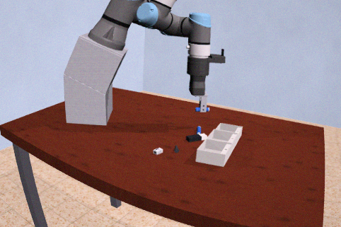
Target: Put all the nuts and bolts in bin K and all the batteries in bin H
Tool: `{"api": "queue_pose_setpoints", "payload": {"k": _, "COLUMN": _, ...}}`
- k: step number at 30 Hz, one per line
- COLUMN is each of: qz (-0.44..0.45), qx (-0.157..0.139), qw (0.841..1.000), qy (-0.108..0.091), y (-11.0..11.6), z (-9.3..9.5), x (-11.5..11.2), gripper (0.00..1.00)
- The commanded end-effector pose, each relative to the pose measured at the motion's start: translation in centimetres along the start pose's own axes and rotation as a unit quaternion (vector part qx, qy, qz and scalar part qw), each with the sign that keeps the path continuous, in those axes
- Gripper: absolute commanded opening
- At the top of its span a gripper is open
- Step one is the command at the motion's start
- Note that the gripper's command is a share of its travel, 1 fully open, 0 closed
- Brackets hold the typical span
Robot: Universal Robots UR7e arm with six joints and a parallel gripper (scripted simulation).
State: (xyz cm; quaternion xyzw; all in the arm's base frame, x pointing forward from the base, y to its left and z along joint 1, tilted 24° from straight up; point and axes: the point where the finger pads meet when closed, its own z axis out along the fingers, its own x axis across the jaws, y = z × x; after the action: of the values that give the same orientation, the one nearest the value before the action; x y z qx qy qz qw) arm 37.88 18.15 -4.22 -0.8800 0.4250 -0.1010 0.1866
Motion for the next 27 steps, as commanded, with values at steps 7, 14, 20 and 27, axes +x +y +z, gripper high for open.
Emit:
{"api": "queue_pose_setpoints", "payload": {"k": 7, "qz": 0.0, "qx": 0.0, "qw": 1.0, "qy": -0.001, "y": 0.2, "z": 0.0, "x": 5.4, "gripper": 0.31}}
{"api": "queue_pose_setpoints", "payload": {"k": 14, "qz": 0.0, "qx": 0.0, "qw": 1.0, "qy": -0.001, "y": 0.4, "z": 0.0, "x": 9.6, "gripper": 0.31}}
{"api": "queue_pose_setpoints", "payload": {"k": 20, "qz": 0.0, "qx": 0.0, "qw": 1.0, "qy": -0.001, "y": 0.5, "z": 0.0, "x": 12.0, "gripper": 0.31}}
{"api": "queue_pose_setpoints", "payload": {"k": 27, "qz": 0.0, "qx": 0.0, "qw": 1.0, "qy": 0.0, "y": 0.7, "z": 0.0, "x": 16.2, "gripper": 0.31}}
